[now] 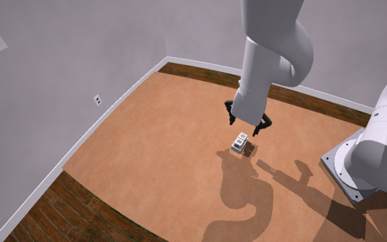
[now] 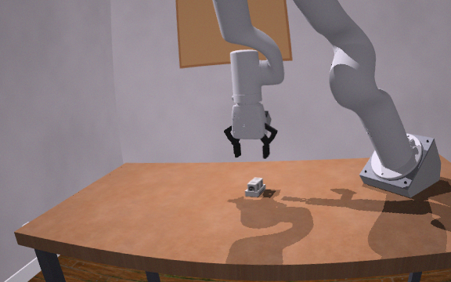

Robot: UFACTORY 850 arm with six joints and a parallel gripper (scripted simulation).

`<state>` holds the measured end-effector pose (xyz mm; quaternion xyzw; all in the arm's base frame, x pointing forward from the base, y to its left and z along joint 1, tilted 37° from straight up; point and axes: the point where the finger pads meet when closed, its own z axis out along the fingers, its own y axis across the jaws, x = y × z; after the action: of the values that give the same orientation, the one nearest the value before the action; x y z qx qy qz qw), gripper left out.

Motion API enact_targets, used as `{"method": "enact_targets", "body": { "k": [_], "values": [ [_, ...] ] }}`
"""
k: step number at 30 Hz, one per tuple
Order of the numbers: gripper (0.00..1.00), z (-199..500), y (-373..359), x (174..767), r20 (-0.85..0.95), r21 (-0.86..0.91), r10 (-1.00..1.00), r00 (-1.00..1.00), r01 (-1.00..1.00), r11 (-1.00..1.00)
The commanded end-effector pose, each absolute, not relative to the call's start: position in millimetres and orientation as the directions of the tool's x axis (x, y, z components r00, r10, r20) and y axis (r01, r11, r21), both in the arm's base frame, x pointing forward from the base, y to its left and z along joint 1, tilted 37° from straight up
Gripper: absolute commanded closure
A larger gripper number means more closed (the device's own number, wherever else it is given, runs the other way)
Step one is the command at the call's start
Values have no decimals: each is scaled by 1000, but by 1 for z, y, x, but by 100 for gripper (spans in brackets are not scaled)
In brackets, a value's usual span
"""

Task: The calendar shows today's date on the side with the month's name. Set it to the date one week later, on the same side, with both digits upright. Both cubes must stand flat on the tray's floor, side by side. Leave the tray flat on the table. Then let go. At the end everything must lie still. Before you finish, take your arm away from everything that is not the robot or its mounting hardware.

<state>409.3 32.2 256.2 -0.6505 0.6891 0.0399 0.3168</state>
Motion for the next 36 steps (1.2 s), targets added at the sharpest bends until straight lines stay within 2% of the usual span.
{"method": "enact_targets", "body": {
  "k": [1,21,36],
  "values": [
    [0,260,30,408,-488,-358,-871,47,-921,151],
    [0,309,2,385,-488,-358,-871,47,-921,151],
    [0,311,0,383,-488,-358,-871,47,-921,151]
  ]
}}
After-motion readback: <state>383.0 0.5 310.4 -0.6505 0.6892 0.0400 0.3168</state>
